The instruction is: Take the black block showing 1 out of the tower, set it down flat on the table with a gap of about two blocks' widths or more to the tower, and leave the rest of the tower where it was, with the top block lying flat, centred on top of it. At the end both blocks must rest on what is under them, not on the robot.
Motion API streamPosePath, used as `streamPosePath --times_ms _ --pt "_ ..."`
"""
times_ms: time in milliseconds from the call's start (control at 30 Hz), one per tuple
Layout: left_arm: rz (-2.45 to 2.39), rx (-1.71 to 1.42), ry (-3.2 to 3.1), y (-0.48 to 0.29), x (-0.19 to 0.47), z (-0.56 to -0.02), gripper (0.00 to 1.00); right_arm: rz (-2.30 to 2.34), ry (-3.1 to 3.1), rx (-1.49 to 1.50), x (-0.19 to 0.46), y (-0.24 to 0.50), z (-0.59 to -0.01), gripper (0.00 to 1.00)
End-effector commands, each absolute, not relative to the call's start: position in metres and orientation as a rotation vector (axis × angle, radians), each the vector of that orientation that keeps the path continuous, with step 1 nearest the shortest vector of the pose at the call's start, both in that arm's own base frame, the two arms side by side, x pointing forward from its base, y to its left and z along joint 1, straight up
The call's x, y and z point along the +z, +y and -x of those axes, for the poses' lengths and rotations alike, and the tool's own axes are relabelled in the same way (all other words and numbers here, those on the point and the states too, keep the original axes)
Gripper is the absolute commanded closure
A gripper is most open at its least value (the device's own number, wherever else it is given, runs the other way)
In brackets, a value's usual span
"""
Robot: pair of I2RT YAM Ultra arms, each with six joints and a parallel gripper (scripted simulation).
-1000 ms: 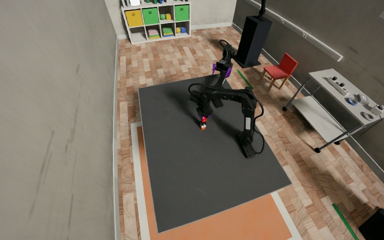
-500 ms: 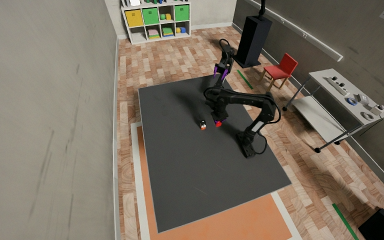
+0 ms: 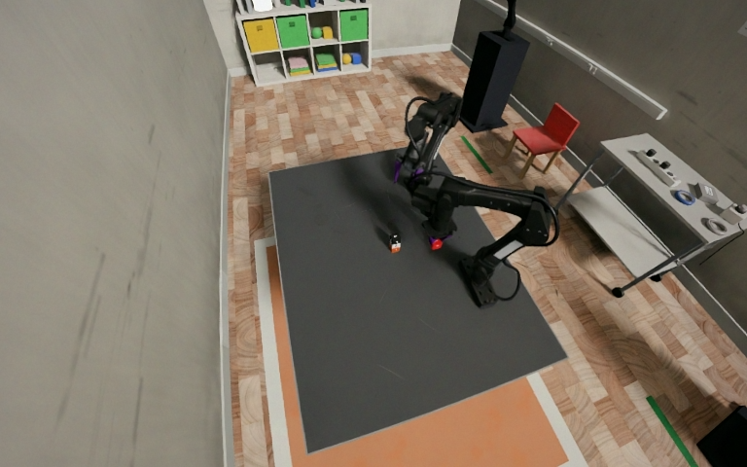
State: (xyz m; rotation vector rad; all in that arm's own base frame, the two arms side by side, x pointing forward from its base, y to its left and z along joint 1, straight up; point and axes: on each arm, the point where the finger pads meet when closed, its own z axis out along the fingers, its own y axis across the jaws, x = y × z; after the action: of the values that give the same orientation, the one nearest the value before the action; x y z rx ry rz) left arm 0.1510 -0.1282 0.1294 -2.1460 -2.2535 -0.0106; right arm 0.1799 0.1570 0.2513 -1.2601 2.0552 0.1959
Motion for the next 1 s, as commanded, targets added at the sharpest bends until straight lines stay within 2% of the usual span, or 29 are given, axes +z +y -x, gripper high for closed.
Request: streamPosePath --times_ms 0,333,500,967 --pt "2.163 -0.012 -2.276 -0.128 0.133 -0.147 0.73 1.427 1.996 0.212 0.248 0.184 -0.21 0.45" --pt "2.163 -0.012 -2.275 -0.127 0.134 -0.146 0.73 1.753 2.132 0.196 0.152 0.21 -0.255 0.45" --pt "2.163 -0.012 -2.275 -0.127 0.134 -0.146 0.73 1.956 2.128 0.258 0.108 0.232 -0.239 0.45" --pt "2.164 -0.012 -2.276 -0.126 0.138 -0.145 0.73 2.032 2.112 0.267 0.1 0.24 -0.224 0.45"
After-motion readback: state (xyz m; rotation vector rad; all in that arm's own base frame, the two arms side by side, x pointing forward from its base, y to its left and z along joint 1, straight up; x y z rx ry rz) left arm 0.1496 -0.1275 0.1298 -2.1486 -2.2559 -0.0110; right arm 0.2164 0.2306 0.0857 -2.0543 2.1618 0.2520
